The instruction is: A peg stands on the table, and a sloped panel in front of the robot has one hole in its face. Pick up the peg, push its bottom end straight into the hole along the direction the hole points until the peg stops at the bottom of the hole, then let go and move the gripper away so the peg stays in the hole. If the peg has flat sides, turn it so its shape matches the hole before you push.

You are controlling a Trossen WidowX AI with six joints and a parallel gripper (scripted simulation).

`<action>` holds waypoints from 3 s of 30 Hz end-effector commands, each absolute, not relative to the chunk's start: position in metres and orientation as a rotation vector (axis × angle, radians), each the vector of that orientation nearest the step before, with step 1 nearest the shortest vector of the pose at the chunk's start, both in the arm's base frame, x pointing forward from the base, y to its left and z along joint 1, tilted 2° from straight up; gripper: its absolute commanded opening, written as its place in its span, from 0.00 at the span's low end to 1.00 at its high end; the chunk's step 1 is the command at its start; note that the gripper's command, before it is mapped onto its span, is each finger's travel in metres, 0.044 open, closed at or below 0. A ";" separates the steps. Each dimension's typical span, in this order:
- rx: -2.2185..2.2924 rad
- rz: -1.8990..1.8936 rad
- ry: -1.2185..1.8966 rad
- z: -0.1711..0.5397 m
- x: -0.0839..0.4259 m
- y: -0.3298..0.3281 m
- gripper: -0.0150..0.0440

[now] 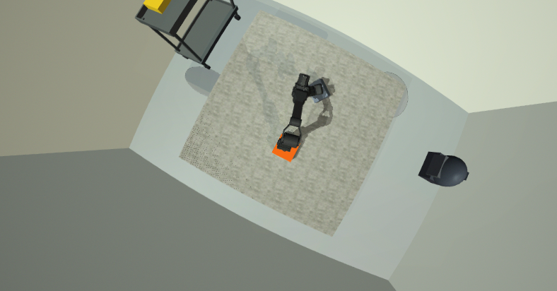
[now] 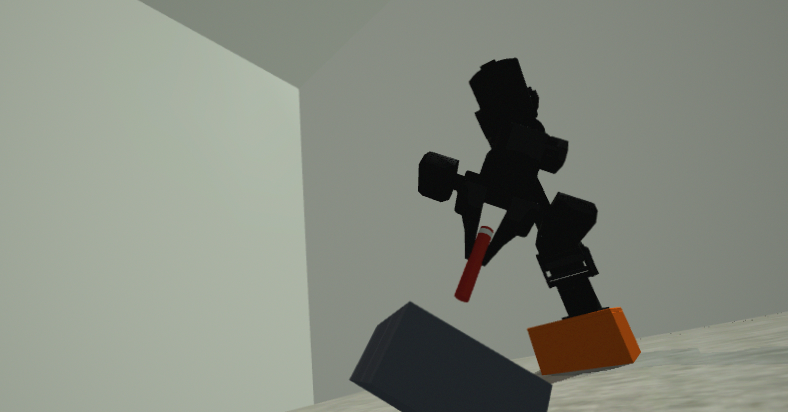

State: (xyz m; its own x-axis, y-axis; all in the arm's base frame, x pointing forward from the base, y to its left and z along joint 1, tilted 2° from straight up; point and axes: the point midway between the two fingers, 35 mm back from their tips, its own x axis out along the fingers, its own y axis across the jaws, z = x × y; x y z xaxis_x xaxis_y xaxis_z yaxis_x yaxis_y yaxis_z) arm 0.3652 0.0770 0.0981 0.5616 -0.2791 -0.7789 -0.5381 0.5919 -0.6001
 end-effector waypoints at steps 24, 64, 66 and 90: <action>-0.982 0.182 0.991 0.072 0.382 0.071 0.25; -0.979 0.173 0.987 0.064 0.386 0.069 0.25; -0.979 0.173 0.987 0.063 0.386 0.068 0.25; -0.980 0.173 0.987 0.053 0.394 0.066 0.25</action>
